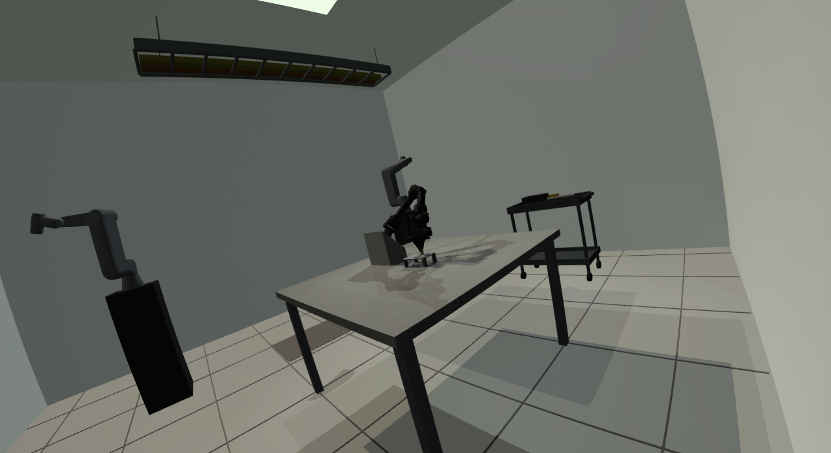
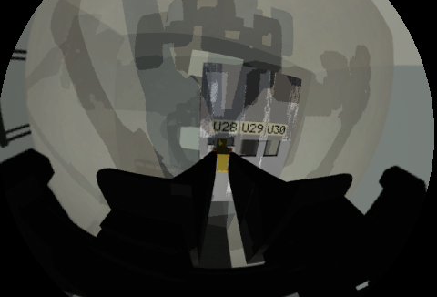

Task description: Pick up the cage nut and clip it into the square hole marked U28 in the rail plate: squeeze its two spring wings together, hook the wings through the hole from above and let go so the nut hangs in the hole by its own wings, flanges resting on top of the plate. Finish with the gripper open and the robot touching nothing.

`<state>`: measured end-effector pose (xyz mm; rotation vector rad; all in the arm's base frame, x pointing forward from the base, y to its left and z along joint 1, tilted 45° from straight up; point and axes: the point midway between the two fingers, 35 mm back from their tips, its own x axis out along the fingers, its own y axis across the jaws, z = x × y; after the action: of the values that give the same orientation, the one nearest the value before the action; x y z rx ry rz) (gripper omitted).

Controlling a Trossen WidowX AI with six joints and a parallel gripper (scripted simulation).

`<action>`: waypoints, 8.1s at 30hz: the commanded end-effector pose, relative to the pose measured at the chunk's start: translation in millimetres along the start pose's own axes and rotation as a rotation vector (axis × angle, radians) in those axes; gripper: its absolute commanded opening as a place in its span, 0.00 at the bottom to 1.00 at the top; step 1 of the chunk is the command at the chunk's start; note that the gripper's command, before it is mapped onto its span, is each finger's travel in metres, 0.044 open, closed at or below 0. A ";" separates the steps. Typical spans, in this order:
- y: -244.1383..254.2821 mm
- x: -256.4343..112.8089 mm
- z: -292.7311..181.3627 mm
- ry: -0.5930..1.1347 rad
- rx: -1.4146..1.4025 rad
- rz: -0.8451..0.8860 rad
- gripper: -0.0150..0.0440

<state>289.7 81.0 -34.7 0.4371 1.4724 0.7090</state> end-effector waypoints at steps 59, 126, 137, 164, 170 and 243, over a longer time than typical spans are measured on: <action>-6.3 0.4 0.1 0.000 -0.002 0.006 0.30; -2.2 4.5 0.2 0.000 -0.001 -0.102 0.30; -2.5 4.4 0.2 0.000 -0.001 -0.102 0.30; 0.1 5.3 0.2 0.000 0.000 -0.153 0.30; 0.7 5.7 0.2 0.000 0.000 -0.166 0.30; 8.5 9.0 0.4 0.000 0.002 -0.305 0.30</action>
<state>287.8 93.6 -35.6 0.2112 1.5000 0.4760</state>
